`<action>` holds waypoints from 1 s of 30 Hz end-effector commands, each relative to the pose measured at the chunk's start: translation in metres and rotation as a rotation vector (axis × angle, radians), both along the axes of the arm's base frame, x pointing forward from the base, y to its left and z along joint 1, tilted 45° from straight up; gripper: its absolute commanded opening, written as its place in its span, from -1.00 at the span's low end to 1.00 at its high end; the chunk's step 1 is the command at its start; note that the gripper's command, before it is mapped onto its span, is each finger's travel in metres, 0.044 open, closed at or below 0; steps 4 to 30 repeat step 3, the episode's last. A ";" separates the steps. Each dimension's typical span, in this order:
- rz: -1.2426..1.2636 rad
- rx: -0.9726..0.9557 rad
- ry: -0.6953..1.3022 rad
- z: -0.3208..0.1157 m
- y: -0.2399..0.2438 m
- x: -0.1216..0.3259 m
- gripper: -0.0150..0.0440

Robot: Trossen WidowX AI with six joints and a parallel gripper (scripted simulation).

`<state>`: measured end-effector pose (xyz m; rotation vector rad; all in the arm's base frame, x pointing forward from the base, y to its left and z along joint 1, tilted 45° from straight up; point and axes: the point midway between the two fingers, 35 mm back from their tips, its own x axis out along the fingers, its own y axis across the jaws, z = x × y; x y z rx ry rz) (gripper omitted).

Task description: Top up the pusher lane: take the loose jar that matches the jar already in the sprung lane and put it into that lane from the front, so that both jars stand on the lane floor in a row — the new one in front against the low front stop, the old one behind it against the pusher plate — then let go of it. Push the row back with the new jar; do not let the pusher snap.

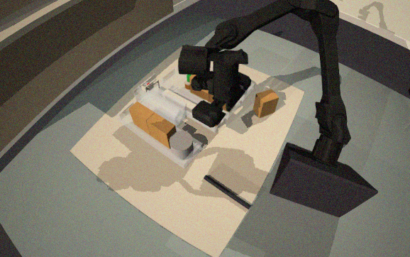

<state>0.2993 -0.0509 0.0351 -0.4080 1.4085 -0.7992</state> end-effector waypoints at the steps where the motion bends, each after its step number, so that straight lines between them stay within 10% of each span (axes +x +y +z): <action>1: -0.001 0.006 0.000 -0.003 0.004 -0.013 0.44; 30: -0.001 0.006 0.000 -0.004 0.006 -0.020 0.44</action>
